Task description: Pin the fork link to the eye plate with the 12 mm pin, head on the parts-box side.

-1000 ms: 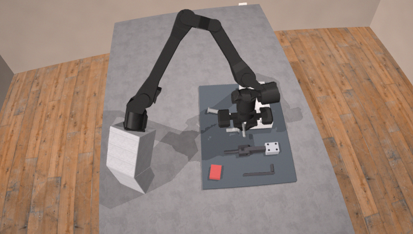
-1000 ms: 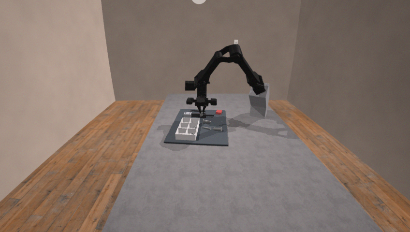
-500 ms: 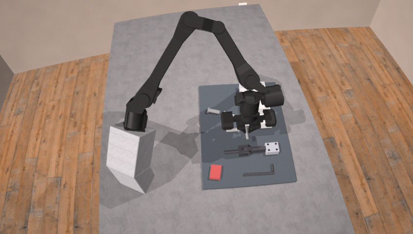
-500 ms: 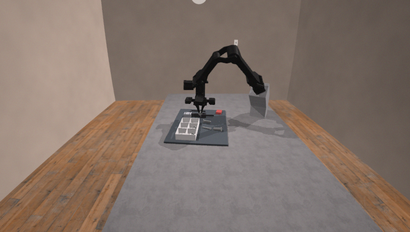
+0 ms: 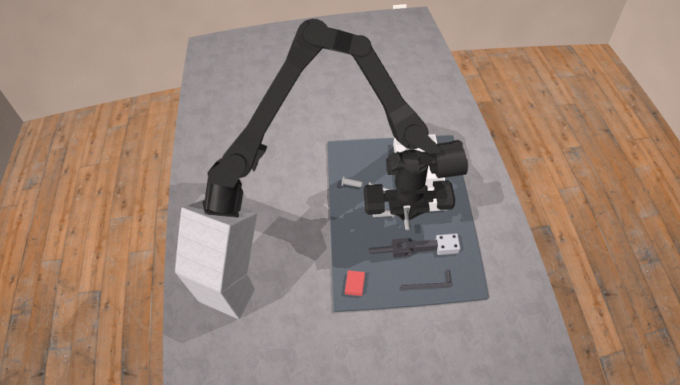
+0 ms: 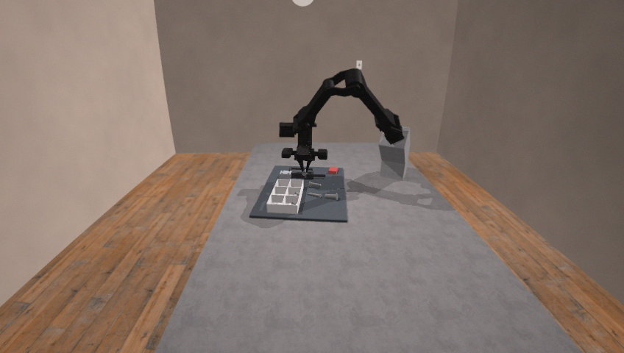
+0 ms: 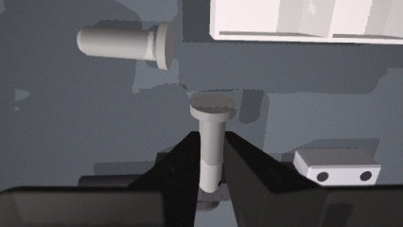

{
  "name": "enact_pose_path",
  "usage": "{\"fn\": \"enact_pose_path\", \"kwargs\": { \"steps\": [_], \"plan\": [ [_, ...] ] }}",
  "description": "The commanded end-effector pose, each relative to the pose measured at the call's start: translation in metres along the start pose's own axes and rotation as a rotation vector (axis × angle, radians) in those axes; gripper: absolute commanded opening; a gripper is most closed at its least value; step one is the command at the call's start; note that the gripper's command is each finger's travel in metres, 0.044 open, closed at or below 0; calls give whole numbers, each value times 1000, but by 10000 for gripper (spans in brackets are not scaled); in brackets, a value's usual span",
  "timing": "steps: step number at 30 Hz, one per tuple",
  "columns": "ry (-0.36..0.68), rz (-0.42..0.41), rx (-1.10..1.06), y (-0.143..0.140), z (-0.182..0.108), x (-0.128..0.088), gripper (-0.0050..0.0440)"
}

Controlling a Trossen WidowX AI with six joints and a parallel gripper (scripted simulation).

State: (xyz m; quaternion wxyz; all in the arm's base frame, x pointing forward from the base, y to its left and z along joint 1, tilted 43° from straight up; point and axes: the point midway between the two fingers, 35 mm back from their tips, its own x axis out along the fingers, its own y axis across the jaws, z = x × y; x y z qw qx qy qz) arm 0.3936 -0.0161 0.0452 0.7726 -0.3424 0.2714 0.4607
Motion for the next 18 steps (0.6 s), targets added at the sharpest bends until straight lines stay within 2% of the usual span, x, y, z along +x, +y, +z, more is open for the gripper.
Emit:
{"fn": "enact_pose_path", "kwargs": {
  "steps": [1, 18],
  "plan": [
    [-1, 5, -1, 1, -1, 1, 19],
    [30, 5, -1, 0, 1, 0, 19]
  ]
}}
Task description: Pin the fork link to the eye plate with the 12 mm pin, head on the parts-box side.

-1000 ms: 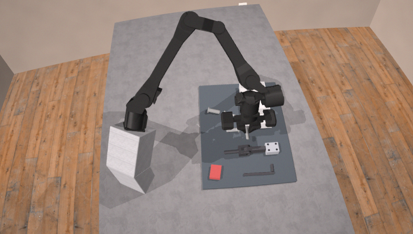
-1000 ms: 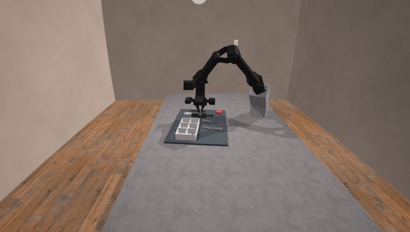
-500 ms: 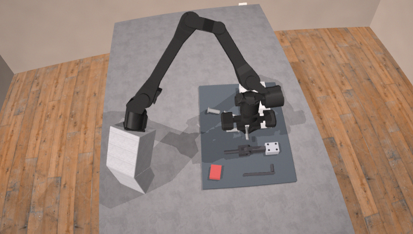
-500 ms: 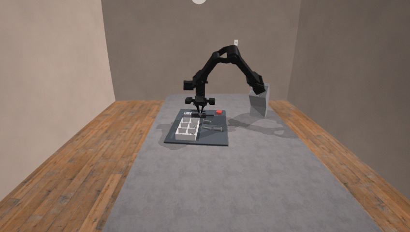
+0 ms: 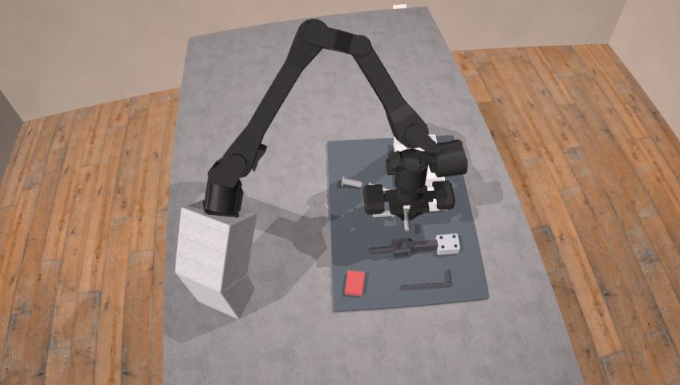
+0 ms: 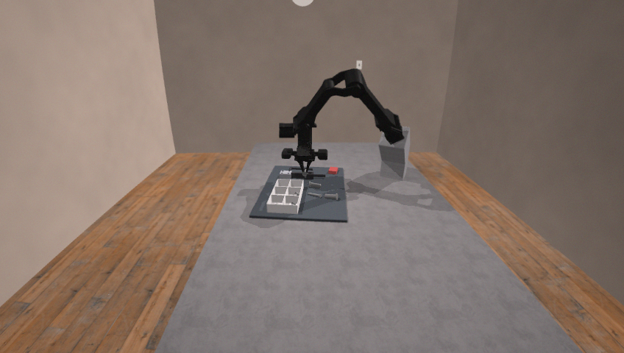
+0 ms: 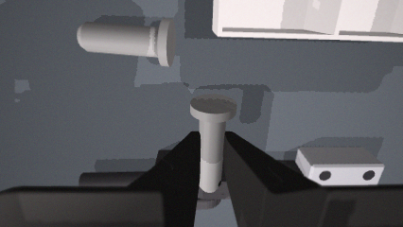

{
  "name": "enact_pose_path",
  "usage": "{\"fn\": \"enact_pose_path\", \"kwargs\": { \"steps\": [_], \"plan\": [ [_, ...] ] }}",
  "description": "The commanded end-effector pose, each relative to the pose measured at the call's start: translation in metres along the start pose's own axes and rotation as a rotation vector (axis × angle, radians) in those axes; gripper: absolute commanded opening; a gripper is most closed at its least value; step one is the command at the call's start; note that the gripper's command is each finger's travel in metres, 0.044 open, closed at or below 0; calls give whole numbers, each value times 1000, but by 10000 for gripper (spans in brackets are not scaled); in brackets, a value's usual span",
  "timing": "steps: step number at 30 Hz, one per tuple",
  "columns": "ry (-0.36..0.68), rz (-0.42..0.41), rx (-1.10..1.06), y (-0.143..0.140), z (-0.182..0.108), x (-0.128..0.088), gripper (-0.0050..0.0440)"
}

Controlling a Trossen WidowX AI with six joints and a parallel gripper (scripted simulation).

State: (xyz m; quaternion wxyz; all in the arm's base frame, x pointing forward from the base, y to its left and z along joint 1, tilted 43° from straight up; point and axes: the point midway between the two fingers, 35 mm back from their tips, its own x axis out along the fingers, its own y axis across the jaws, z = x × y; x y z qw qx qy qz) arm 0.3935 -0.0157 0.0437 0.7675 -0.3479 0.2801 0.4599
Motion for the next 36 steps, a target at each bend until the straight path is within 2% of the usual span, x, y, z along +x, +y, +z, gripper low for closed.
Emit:
{"fn": "enact_pose_path", "kwargs": {
  "steps": [1, 21, 36],
  "plan": [
    [8, -1, 2, 0, 1, -1, 19],
    [63, -1, 2, 0, 3, 0, 19],
    [67, -1, 2, 0, 3, 0, 19]
  ]
}}
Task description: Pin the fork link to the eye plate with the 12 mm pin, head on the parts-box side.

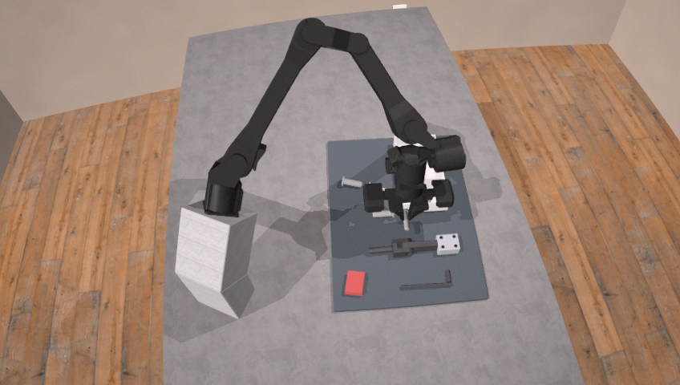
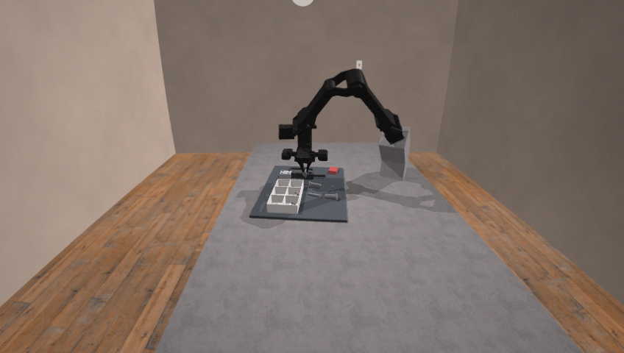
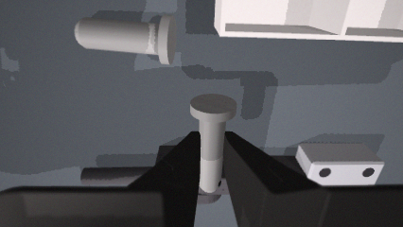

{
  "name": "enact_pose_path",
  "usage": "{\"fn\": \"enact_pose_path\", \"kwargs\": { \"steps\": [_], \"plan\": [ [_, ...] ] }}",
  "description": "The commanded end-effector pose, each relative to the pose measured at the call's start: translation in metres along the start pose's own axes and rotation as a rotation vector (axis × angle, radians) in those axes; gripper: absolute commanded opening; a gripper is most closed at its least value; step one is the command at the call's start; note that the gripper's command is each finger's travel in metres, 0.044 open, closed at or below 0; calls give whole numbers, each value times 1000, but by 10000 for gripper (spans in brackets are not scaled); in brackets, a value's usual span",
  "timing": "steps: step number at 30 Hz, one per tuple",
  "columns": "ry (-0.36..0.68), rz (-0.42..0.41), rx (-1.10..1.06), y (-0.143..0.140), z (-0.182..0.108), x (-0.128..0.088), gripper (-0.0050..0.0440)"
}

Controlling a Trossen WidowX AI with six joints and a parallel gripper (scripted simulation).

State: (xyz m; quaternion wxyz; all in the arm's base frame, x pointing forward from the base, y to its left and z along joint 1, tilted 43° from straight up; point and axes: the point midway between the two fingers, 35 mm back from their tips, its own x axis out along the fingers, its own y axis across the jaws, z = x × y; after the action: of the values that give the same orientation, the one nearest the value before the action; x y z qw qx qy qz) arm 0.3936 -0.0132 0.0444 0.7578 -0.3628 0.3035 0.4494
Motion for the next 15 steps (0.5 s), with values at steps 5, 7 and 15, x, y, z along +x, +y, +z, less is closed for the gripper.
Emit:
{"fn": "enact_pose_path", "kwargs": {
  "steps": [5, 7, 15],
  "plan": [
    [8, -2, 4, 0, 1, 5, 19],
    [8, -2, 4, 0, 1, 9, 19],
    [8, -2, 4, 0, 2, 20, 19]
  ]
}}
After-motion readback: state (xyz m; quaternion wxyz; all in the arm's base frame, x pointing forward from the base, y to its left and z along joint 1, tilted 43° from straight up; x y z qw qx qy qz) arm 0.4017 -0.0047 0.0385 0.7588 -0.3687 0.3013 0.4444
